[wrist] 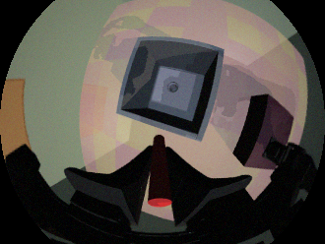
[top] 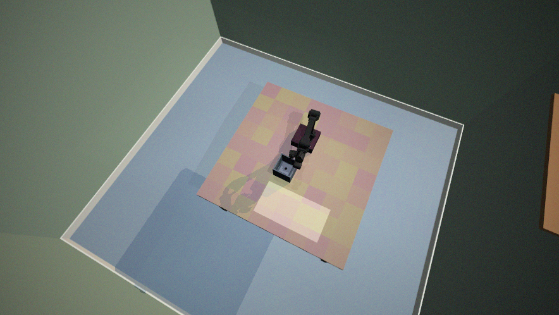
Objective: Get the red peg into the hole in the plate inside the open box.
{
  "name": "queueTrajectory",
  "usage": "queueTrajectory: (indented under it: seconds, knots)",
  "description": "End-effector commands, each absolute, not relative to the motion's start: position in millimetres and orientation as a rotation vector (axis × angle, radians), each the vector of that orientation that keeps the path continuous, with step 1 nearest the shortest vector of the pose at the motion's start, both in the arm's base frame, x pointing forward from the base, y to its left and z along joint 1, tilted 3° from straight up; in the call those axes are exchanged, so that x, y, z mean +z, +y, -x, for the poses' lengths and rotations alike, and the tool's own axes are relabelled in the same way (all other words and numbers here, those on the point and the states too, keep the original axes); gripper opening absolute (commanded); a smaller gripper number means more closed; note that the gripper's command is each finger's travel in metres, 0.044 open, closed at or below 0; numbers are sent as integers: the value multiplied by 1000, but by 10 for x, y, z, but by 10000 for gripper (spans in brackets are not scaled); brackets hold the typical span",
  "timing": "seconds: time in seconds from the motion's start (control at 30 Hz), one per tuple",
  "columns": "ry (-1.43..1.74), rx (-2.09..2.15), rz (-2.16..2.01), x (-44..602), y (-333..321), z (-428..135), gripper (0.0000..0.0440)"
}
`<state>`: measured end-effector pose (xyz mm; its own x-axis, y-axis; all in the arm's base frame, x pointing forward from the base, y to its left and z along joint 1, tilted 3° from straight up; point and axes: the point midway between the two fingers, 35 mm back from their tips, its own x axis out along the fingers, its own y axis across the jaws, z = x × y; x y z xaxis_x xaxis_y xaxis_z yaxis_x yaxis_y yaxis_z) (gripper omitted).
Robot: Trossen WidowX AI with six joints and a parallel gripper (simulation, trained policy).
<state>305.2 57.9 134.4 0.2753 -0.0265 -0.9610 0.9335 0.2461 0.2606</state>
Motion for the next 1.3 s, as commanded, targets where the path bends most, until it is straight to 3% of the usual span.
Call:
queueTrajectory:
  seconds: [0.0, 1.27]
  knots:
    - [1077, -886, -1089, 1318, 471, -3082, 0]
    - [1215, -959, -1046, 624, -178, -3355, 0]
